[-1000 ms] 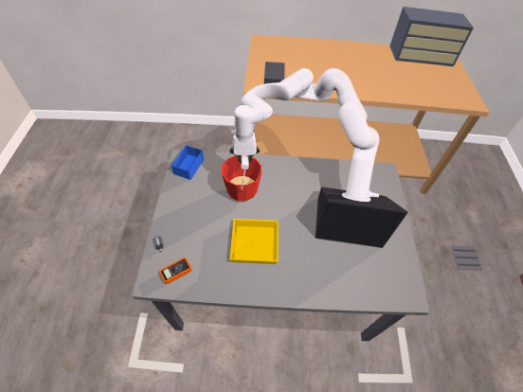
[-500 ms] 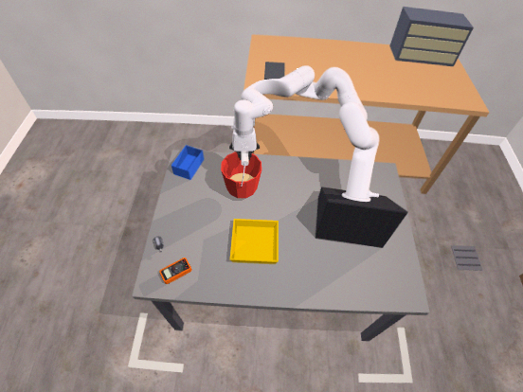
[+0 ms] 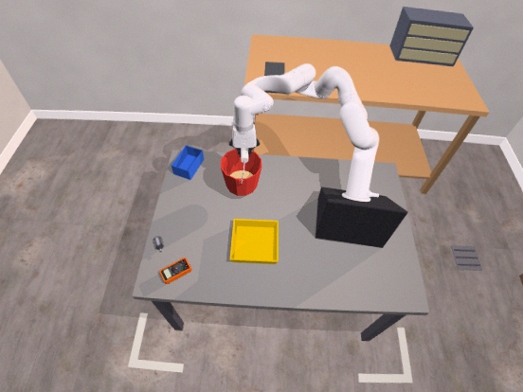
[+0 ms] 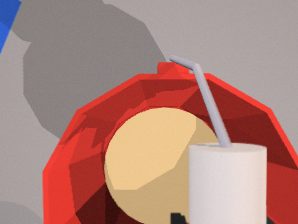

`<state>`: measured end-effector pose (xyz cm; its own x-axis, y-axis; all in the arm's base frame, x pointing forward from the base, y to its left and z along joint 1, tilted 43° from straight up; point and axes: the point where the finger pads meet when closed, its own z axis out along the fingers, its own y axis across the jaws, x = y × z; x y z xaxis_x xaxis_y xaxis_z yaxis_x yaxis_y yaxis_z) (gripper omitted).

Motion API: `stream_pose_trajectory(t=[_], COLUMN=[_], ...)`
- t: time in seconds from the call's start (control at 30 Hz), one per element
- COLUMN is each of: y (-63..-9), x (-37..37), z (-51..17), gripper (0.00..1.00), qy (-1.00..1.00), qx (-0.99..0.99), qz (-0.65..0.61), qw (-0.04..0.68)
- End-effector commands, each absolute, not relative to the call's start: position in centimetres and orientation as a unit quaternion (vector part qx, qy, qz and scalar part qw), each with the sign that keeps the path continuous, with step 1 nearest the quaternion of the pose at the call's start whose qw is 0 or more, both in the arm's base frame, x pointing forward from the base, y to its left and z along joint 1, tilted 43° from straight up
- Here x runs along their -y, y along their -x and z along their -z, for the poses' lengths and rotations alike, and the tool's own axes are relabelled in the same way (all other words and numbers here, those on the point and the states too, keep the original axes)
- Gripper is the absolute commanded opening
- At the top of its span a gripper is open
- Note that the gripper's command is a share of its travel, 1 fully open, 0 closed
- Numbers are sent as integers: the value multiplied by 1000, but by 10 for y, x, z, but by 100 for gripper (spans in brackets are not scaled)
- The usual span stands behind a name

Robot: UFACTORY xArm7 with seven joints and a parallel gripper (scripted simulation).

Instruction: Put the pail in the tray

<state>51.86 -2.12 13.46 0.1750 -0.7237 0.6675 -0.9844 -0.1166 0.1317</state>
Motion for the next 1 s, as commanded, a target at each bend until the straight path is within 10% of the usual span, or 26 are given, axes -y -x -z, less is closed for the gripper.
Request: stream_pose_trajectory(t=[0.0, 0.97], y=[-520, -520], x=[17, 11], z=[-138, -145], gripper=[0, 0], qy=[-712, -712], qx=[600, 600], qz=[-230, -230], qw=[283, 283])
